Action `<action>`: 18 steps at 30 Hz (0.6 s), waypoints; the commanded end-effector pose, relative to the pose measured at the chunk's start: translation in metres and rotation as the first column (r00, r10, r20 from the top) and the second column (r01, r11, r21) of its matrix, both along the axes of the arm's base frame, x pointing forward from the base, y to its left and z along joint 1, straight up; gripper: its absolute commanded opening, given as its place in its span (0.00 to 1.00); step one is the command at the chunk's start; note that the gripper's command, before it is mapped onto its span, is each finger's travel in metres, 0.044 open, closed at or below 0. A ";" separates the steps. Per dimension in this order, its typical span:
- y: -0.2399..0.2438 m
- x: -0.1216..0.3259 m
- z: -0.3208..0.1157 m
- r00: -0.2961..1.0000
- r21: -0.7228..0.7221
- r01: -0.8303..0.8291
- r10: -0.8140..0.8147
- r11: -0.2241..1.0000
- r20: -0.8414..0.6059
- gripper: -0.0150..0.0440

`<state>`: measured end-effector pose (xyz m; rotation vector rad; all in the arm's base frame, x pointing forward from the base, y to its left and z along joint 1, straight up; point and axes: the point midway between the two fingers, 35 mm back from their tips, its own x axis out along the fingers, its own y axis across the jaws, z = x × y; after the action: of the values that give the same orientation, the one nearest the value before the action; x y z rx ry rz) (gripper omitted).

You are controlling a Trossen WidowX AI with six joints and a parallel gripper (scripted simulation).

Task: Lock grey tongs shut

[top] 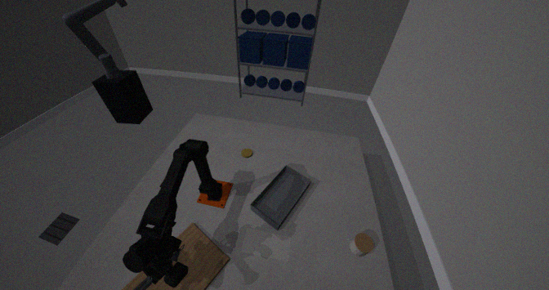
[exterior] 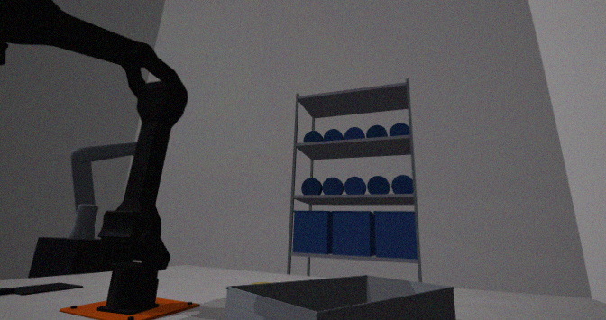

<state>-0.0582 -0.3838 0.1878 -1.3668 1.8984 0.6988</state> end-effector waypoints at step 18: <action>0.016 0.003 0.006 0.996 -0.295 -0.010 -0.017 0.955 -0.089 0.00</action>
<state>-0.0548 -0.3708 0.1889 -1.5102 2.1002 0.5322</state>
